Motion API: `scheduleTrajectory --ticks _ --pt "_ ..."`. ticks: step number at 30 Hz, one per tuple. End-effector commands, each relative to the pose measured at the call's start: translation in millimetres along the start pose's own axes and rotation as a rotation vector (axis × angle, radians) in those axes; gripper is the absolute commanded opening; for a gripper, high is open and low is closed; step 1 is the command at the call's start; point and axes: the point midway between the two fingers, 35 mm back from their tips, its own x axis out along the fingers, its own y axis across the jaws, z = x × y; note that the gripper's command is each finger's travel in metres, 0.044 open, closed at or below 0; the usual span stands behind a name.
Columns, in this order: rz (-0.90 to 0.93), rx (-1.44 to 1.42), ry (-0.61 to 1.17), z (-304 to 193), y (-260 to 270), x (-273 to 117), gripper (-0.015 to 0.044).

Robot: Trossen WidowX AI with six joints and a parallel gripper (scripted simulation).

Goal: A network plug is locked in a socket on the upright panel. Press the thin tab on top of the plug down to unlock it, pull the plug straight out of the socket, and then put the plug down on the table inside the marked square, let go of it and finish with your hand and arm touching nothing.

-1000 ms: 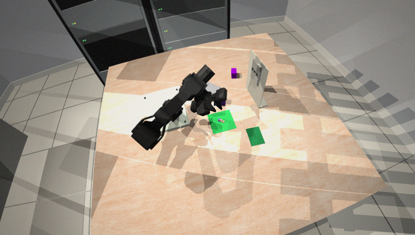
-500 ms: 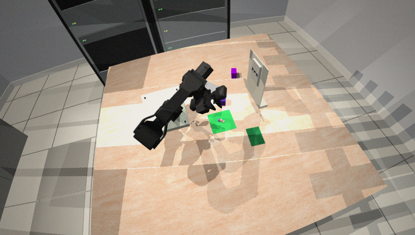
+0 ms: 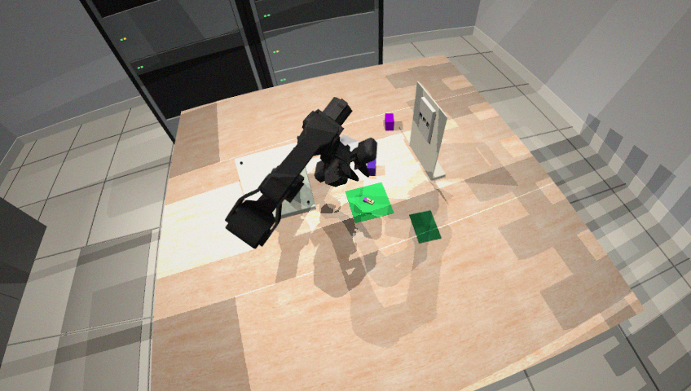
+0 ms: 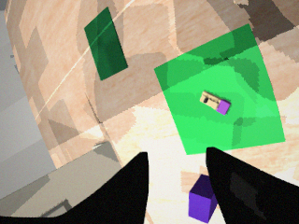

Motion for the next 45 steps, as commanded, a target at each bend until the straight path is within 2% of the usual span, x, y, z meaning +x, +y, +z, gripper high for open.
scheduleTrajectory --ticks 1,6,42,45 --pt "0.006 -0.005 -0.008 0.4 3.5 -4.1 0.0156" --pt "0.004 -0.007 0.003 0.1 4.8 -6.2 0.0156" --pt "0.036 -0.162 0.086 2.4 62.7 -92.8 0.0156" --pt "0.036 -0.162 0.086 2.4 62.7 -92.8 0.0235"
